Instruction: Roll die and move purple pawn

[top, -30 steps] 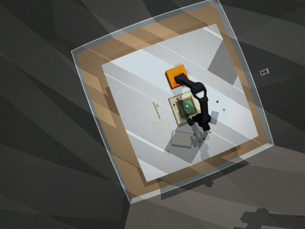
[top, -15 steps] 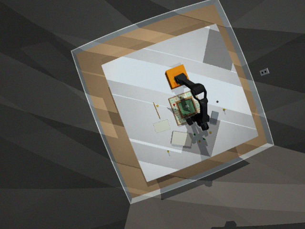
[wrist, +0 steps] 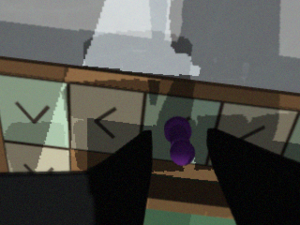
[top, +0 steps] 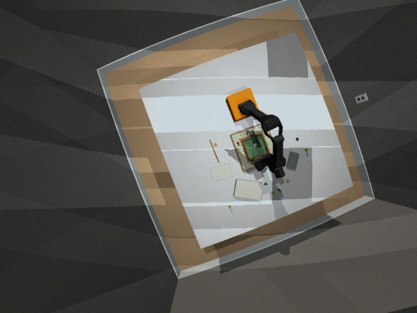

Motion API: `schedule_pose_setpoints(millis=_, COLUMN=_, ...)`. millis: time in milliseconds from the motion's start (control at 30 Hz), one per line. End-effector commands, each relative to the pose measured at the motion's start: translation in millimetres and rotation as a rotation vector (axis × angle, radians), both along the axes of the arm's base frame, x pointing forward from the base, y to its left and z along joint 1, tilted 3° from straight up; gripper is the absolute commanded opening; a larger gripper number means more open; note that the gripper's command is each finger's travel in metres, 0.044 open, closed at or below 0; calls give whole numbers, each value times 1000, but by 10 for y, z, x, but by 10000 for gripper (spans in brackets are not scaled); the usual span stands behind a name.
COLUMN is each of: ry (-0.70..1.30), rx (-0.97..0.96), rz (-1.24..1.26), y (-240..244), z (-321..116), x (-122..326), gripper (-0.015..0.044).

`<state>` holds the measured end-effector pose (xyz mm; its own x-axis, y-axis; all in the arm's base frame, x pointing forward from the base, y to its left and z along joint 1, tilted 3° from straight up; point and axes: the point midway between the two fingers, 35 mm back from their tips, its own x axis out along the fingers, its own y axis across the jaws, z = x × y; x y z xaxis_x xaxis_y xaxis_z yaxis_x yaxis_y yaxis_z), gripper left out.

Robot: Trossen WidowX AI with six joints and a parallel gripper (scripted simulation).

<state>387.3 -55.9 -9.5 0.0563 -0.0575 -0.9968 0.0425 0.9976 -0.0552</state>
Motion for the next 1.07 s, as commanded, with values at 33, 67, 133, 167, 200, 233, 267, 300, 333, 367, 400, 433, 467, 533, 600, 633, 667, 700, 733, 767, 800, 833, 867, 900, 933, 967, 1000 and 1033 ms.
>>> schedule_pose_setpoints(millis=33, ry=0, rx=-1, rz=0, y=5, z=118, x=5, gripper=289)
schedule_pose_setpoints(millis=67, ry=3, rx=-1, rz=-1, y=14, z=253, x=0, gripper=315)
schedule_pose_setpoints(millis=133, ry=7, rx=-2, rz=-2, y=28, z=473, x=-19, gripper=368)
schedule_pose_setpoints(millis=167, ry=8, rx=-2, rz=-2, y=30, z=500, x=-22, gripper=394)
schedule_pose_setpoints(millis=200, ry=8, rx=-2, rz=-2, y=30, z=500, x=-22, gripper=420)
schedule_pose_setpoints(millis=233, ry=8, rx=-2, rz=-2, y=30, z=500, x=-22, gripper=440)
schedule_pose_setpoints(millis=267, ry=8, rx=-2, rz=-2, y=30, z=500, x=-22, gripper=440)
schedule_pose_setpoints(millis=300, ry=8, rx=-2, rz=-2, y=30, z=500, x=-22, gripper=440)
schedule_pose_setpoints(millis=333, ry=7, rx=-2, rz=-2, y=33, z=554, x=-19, gripper=440)
schedule_pose_setpoints(millis=367, ry=8, rx=-2, rz=-4, y=35, z=568, x=-36, gripper=440)
schedule_pose_setpoints(millis=400, ry=8, rx=-1, rz=-8, y=42, z=609, x=-87, gripper=440)
schedule_pose_setpoints(millis=433, ry=8, rx=-1, rz=-14, y=53, z=675, x=-174, gripper=440)
schedule_pose_setpoints(millis=467, ry=8, rx=0, rz=-22, y=68, z=751, x=-284, gripper=440)
schedule_pose_setpoints(millis=533, ry=9, rx=1, rz=-38, y=97, z=886, x=-510, gripper=440)
schedule_pose_setpoints(millis=600, ry=10, rx=2, rz=-55, y=126, z=998, x=-744, gripper=440)
schedule_pose_setpoints(millis=633, ry=10, rx=2, rz=-63, y=141, z=1045, x=-863, gripper=440)
schedule_pose_setpoints(millis=667, ry=11, rx=3, rz=-71, y=156, z=1086, x=-983, gripper=440)
schedule_pose_setpoints(millis=700, ry=11, rx=3, rz=-79, y=171, z=1122, x=-1104, gripper=440)
schedule_pose_setpoints(millis=733, ry=11, rx=3, rz=-87, y=185, z=1151, x=-1225, gripper=440)
schedule_pose_setpoints(millis=767, ry=12, rx=4, rz=-95, y=200, z=1174, x=-1347, gripper=440)
schedule_pose_setpoints(millis=800, ry=12, rx=4, rz=-103, y=214, z=1192, x=-1468, gripper=440)
schedule_pose_setpoints(millis=833, ry=13, rx=5, rz=-112, y=229, z=1203, x=-1589, gripper=440)
schedule_pose_setpoints(millis=867, ry=1, rx=5, rz=-80, y=179, z=1157, x=-1143, gripper=440)
schedule_pose_setpoints(millis=900, ry=1, rx=5, rz=-80, y=179, z=1157, x=-1143, gripper=440)
schedule_pose_setpoints(millis=933, ry=1, rx=5, rz=-80, y=179, z=1157, x=-1143, gripper=440)
schedule_pose_setpoints(millis=967, ry=1, rx=5, rz=-80, y=179, z=1157, x=-1143, gripper=440)
schedule_pose_setpoints(millis=1000, ry=1, rx=5, rz=-80, y=179, z=1157, x=-1143, gripper=440)
schedule_pose_setpoints(millis=1033, ry=1, rx=5, rz=-80, y=179, z=1157, x=-1143, gripper=440)
